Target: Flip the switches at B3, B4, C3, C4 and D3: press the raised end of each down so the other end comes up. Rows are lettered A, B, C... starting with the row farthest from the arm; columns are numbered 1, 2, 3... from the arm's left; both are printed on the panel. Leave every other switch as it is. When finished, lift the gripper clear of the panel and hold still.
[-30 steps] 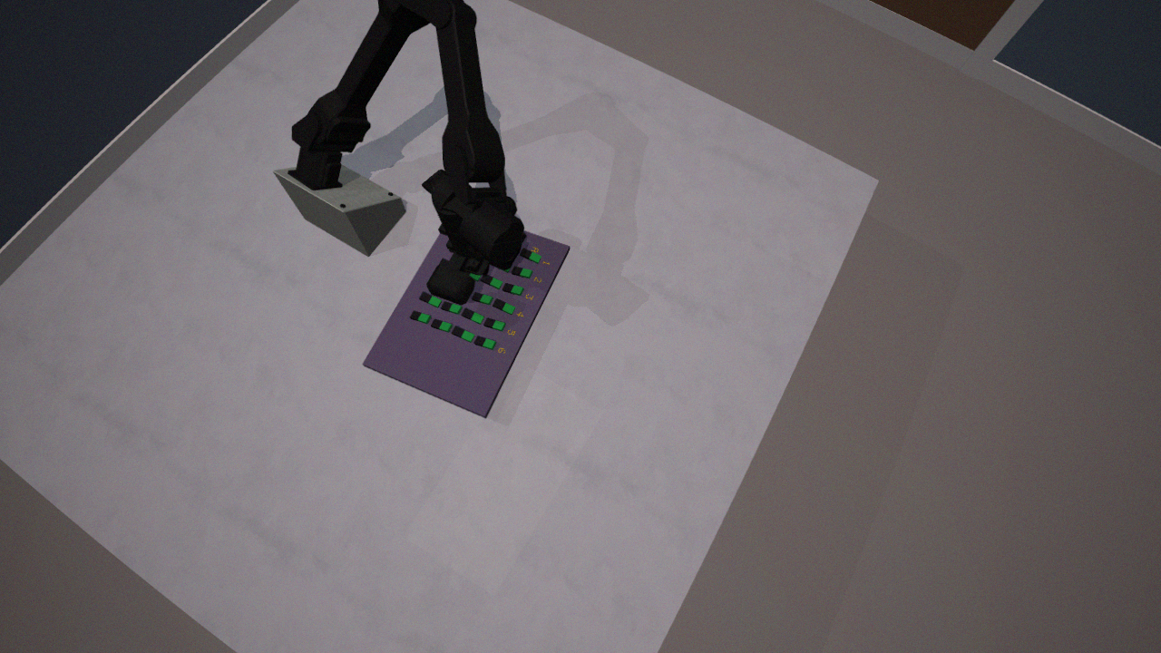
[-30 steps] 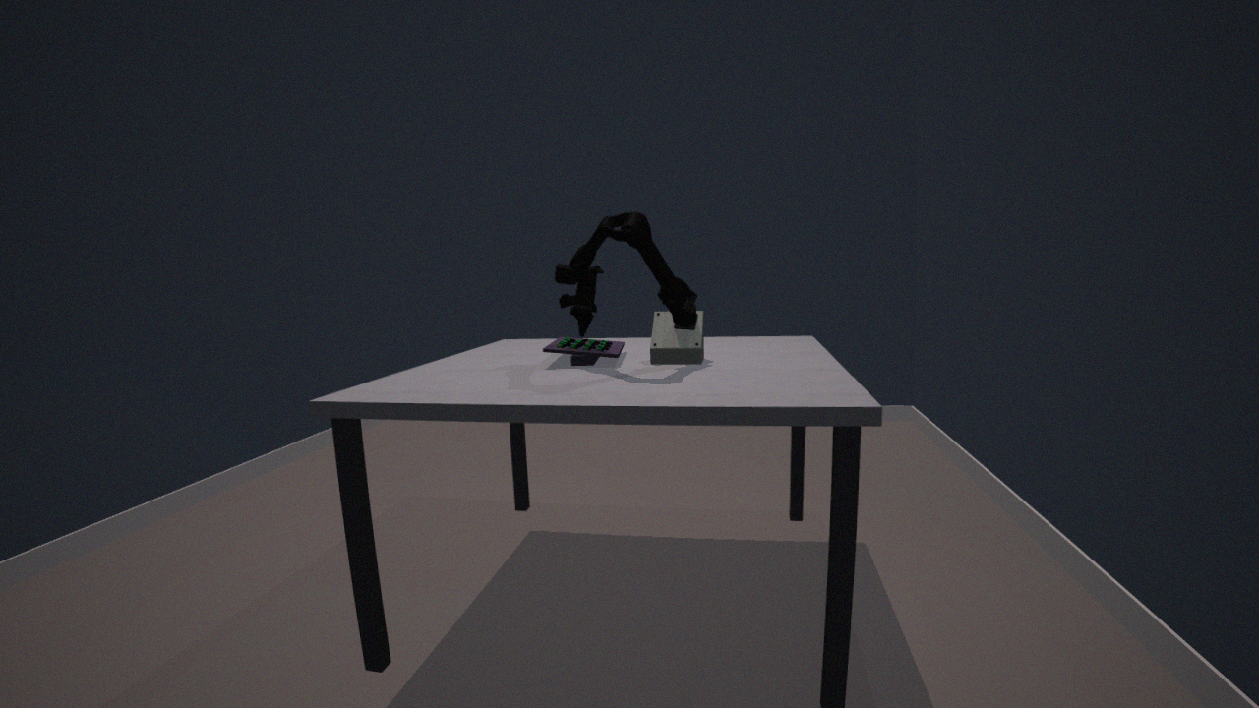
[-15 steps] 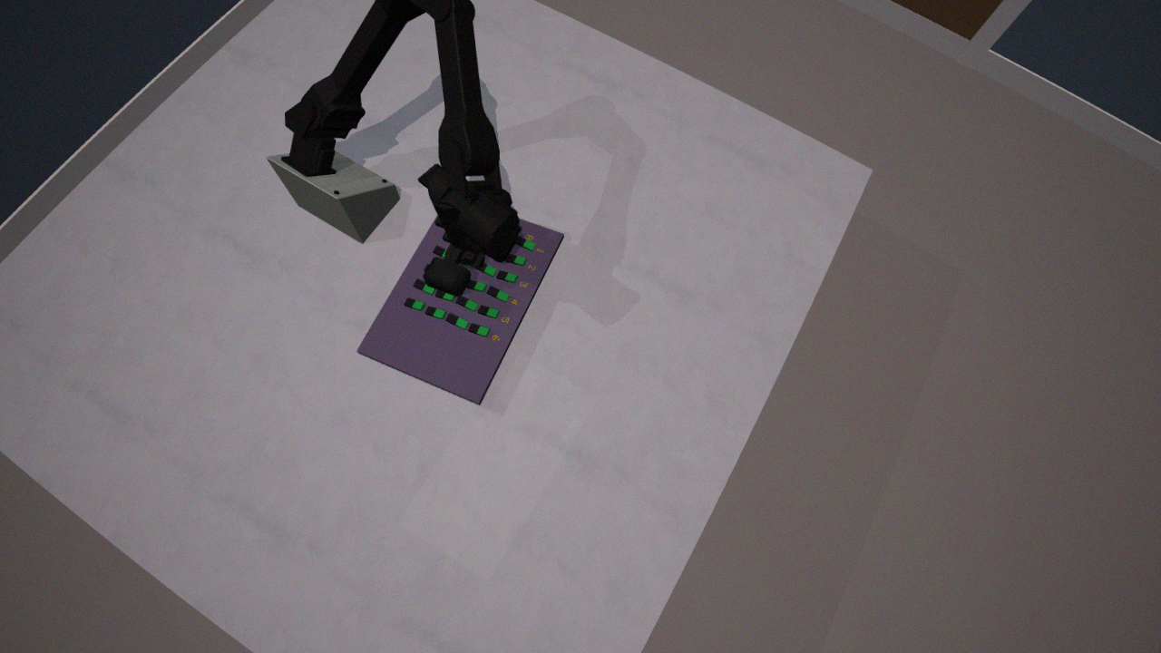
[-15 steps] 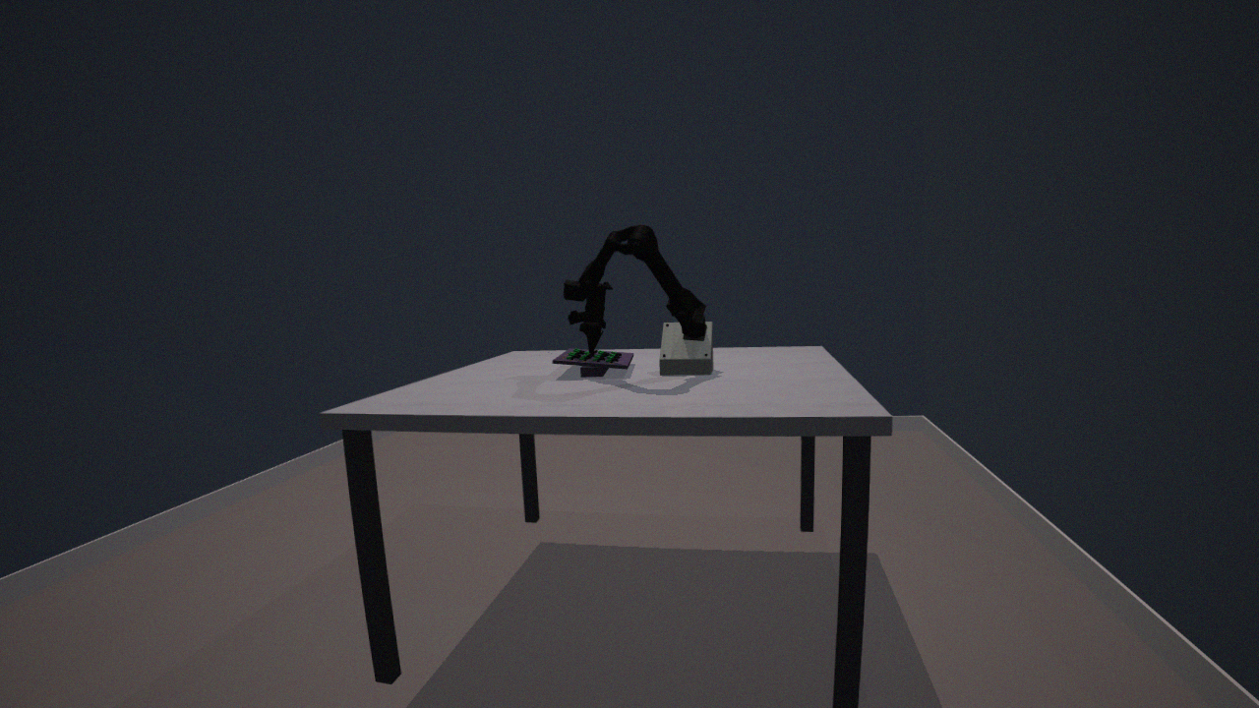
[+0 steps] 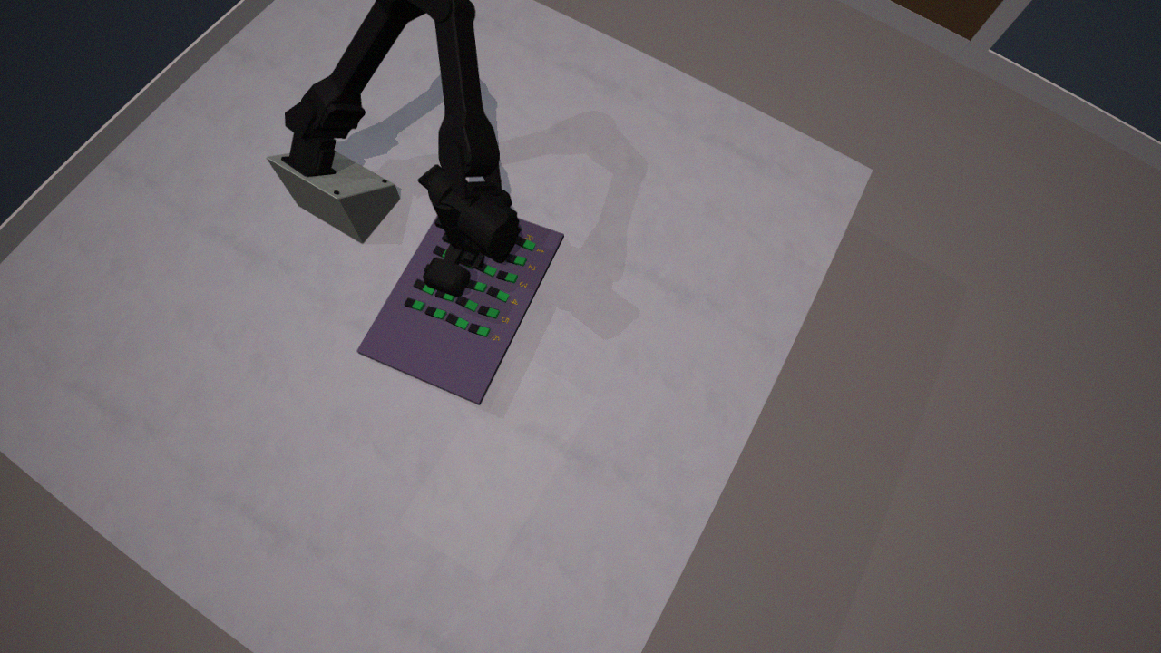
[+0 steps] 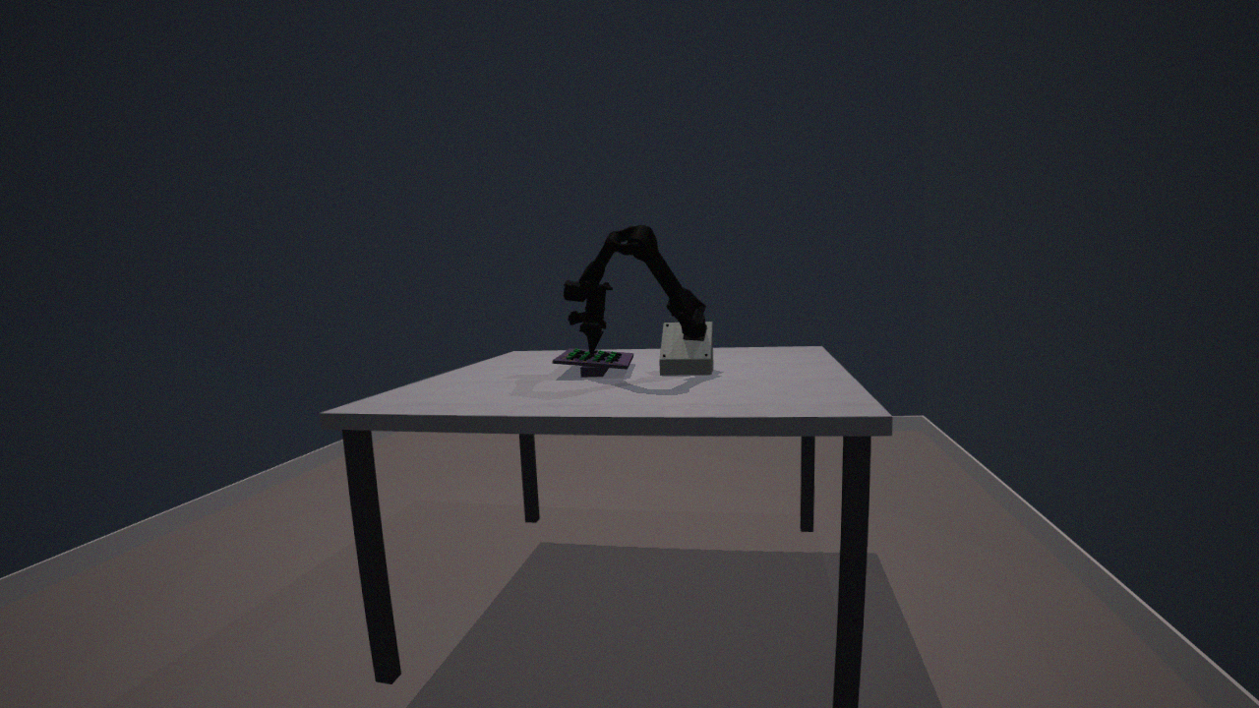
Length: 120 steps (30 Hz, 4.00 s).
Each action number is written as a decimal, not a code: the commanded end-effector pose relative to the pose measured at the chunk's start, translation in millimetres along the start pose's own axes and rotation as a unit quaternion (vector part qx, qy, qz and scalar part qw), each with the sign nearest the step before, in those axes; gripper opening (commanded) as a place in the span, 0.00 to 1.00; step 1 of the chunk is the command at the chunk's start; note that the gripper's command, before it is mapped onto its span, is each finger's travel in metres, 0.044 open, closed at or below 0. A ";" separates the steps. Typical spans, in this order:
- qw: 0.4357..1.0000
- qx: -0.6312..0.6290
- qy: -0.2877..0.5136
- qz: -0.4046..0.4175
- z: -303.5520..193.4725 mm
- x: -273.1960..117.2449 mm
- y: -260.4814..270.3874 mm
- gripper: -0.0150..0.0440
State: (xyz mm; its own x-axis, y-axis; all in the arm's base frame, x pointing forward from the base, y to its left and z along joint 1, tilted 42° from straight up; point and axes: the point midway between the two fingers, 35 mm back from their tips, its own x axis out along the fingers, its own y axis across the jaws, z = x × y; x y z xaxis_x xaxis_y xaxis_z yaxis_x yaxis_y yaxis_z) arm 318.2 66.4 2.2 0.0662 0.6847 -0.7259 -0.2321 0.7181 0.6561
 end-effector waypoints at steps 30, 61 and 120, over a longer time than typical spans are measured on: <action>1.000 0.002 -0.001 0.003 -0.1 4.6 0.7 0.25; 1.000 0.002 0.013 0.001 17.2 -58.5 -26.6 0.25; 1.000 0.001 0.025 0.002 20.4 1.8 -33.7 0.25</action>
State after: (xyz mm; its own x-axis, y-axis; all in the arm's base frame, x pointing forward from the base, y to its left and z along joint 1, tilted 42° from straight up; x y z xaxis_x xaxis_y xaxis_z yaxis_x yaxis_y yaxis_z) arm 346.1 44.8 -16.6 0.0171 0.6770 -0.7358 -0.2339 0.7182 0.6553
